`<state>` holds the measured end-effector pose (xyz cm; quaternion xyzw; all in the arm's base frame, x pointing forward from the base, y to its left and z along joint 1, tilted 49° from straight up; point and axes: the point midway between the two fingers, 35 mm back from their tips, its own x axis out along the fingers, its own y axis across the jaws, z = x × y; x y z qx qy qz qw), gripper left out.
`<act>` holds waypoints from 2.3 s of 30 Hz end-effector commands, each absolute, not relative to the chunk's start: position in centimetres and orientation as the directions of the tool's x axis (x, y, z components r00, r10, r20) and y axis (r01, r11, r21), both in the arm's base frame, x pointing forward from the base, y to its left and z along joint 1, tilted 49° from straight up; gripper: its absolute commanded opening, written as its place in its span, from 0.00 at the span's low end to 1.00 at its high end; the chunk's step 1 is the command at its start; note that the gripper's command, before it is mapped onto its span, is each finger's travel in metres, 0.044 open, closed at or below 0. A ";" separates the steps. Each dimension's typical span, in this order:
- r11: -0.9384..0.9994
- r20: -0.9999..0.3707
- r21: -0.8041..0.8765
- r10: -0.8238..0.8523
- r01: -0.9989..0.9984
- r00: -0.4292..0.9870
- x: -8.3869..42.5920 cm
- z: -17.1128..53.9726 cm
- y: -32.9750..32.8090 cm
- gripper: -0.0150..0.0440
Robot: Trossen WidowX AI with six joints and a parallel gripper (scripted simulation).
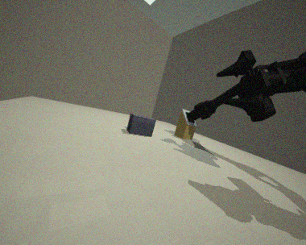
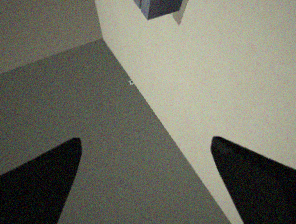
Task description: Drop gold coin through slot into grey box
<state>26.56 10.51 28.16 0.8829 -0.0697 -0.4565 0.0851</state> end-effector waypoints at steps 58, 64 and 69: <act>0.297 -0.668 0.324 0.744 0.898 -0.005 23.7 -6.4 -10.7 0.53; 0.297 -0.668 0.324 0.744 0.898 -0.005 24.3 -6.7 -10.9 0.53; 0.297 -0.668 0.324 0.744 0.898 -0.005 24.3 -6.8 -10.7 0.53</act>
